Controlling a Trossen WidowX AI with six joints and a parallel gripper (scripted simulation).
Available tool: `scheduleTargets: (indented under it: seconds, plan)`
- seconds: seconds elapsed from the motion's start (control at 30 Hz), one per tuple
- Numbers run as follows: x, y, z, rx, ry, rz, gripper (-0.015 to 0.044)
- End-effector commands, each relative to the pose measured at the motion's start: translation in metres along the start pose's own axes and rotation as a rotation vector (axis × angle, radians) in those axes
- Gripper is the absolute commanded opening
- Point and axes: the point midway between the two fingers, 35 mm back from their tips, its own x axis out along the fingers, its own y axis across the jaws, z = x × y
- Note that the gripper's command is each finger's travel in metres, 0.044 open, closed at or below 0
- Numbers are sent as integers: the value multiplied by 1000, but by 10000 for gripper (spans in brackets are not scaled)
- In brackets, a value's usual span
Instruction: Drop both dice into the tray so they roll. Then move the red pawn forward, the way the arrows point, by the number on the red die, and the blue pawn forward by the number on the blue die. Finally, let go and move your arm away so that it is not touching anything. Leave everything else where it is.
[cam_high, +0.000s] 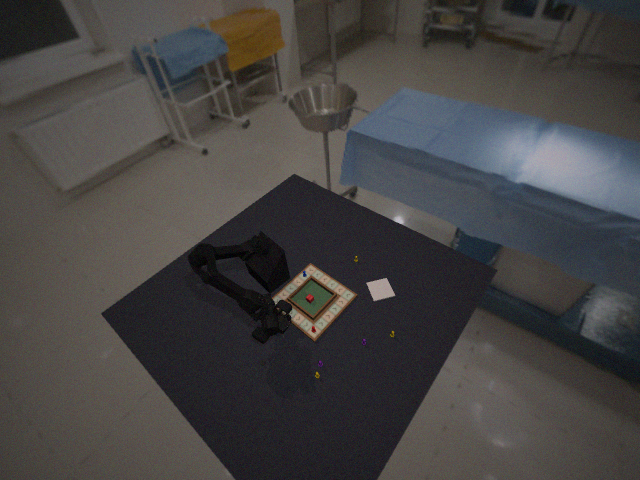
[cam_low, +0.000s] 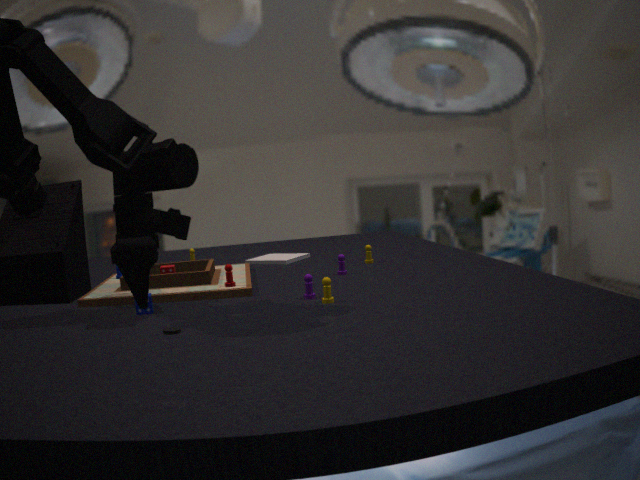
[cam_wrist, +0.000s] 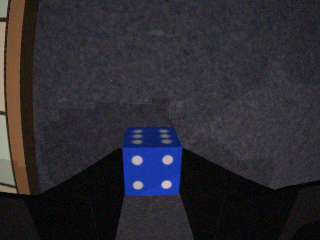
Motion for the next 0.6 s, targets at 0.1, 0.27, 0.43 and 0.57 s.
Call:
scheduleTargets:
  seconds: [0.1, 0.27, 0.43, 0.57]
  plan:
    - [-27, 0, 8, -3, -4, 9, 0]
    - [-59, -1, 12, -2, -5, 14, 0]
    - [-92, -2, 11, -2, -4, 12, 0]
    - [-118, -3, 8, -3, -4, 7, 0]
